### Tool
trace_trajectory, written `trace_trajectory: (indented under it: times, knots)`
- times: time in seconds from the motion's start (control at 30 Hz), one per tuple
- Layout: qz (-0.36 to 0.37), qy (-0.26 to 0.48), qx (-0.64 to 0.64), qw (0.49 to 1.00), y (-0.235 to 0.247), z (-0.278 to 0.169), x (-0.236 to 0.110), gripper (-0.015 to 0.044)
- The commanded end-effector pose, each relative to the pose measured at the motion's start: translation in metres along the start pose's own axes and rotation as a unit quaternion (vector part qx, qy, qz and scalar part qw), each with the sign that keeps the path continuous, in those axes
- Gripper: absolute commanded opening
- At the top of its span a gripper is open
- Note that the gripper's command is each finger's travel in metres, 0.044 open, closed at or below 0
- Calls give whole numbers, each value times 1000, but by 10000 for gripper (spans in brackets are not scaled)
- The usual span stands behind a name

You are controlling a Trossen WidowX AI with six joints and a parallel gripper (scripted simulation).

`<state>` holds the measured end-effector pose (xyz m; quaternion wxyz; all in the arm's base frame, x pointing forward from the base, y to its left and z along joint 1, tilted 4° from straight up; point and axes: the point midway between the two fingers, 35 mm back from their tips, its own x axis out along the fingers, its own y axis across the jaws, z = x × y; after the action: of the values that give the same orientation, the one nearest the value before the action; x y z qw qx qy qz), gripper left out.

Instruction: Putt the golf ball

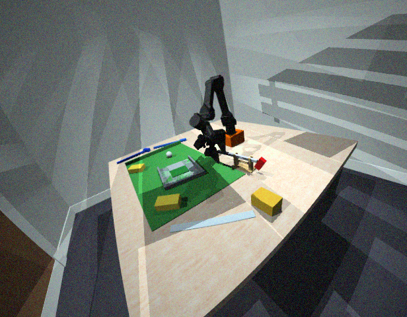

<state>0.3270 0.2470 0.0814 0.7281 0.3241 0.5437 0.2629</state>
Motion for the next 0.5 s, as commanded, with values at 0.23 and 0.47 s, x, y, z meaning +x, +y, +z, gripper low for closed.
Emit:
trace_trajectory:
  times: [0.23,0.47]
  knots:
    - [-147,149,-506,837,-46,-46,-53,440]
    - [-146,230,-637,721,-59,-64,-76,440]
